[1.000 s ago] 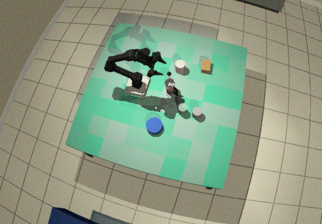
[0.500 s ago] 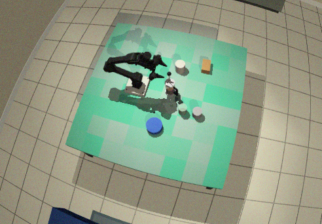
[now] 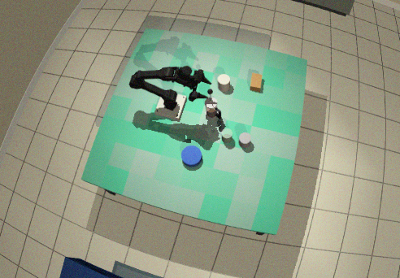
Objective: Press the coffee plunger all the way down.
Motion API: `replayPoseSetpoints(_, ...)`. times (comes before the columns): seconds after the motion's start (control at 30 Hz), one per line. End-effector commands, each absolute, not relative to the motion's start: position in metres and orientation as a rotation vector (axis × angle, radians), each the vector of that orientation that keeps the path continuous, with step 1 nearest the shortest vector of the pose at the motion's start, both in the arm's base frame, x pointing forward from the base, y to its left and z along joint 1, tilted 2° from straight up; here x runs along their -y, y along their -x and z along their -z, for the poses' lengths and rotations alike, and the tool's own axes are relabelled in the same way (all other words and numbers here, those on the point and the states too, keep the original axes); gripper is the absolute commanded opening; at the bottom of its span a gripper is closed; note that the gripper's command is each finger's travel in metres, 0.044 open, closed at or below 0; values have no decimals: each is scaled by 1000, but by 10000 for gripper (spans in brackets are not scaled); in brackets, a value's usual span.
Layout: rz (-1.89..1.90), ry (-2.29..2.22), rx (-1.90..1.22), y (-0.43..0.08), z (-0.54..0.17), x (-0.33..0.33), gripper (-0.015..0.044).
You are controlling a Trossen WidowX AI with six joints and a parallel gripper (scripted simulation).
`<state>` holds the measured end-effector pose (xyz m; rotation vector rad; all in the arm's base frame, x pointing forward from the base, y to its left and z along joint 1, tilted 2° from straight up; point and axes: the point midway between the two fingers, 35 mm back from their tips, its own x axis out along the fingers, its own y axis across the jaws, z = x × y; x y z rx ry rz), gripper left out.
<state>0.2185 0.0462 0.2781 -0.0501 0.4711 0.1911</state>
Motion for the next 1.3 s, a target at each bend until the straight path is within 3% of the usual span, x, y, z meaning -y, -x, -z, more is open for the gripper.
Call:
replayPoseSetpoints(0.0, -197, 55, -480, -225, -271, -48, 440)
replayPoseSetpoints(0.1, -198, 55, -480, -227, -270, -49, 440)
replayPoseSetpoints(0.5, -198, 55, -480, -227, -270, -49, 128)
replayPoseSetpoints(1.27, -198, 55, -480, -230, -253, -49, 128)
